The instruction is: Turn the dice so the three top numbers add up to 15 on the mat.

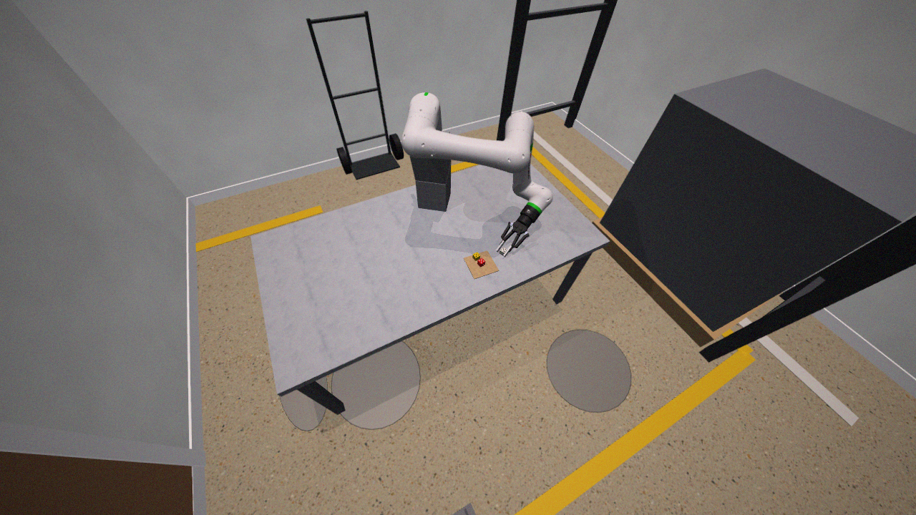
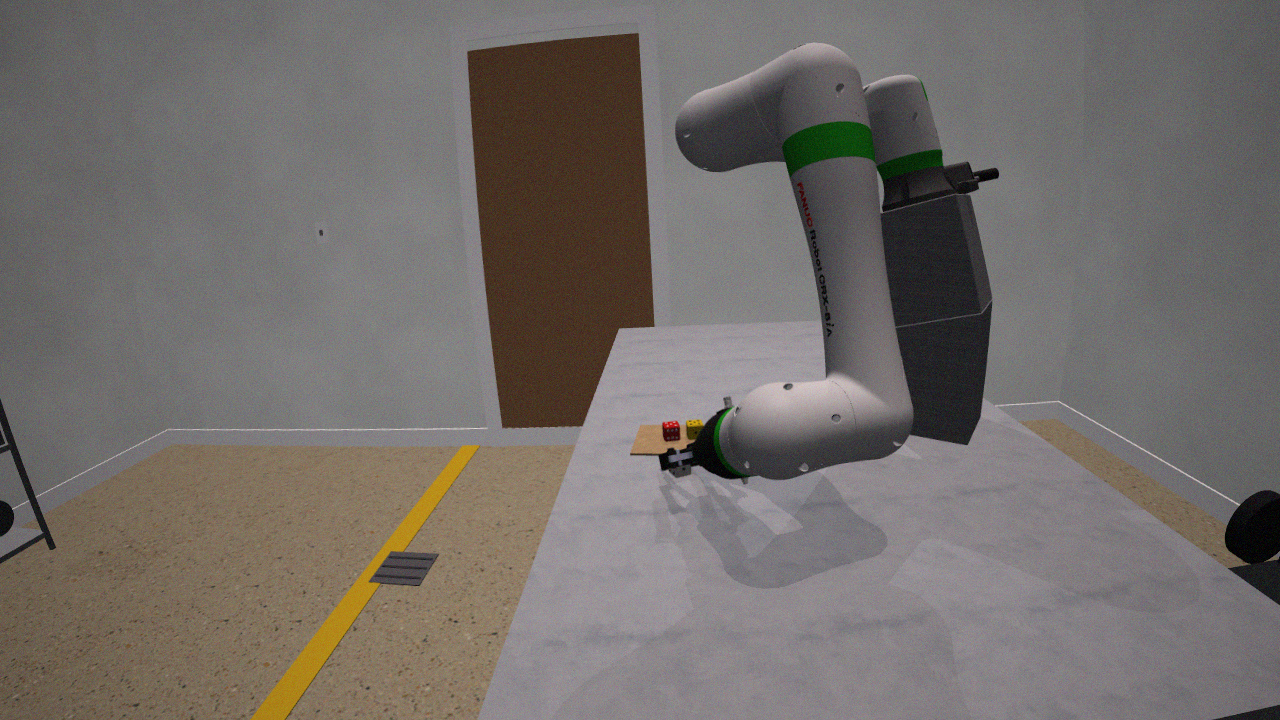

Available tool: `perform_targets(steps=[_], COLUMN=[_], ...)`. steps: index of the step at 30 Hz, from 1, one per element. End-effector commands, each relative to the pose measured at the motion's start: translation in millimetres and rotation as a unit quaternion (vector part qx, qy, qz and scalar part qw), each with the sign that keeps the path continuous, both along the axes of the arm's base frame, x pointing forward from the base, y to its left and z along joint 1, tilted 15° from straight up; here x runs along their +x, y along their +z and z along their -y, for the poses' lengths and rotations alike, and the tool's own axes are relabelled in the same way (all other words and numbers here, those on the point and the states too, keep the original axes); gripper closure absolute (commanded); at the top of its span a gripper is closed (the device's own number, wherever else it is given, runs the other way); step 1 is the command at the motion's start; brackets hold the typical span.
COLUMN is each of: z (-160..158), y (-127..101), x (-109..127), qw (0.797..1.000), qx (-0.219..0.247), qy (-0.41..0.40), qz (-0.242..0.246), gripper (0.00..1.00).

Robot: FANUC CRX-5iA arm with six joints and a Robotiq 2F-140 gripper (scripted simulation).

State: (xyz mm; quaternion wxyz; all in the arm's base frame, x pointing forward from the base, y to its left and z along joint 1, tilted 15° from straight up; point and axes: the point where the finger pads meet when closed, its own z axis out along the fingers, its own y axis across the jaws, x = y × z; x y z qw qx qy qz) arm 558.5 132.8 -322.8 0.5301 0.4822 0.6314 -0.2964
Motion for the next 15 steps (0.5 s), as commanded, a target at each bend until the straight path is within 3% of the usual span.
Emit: perform_targets(steps=[1,15], z=[-0.1,-1.6], y=[0.1,0.5], x=[0.1,-0.6], qw=[1.0,1.0], qx=[0.0,0.0], qy=[0.0,0.0], qz=[0.0,0.0], gripper=[0.72,0.72])
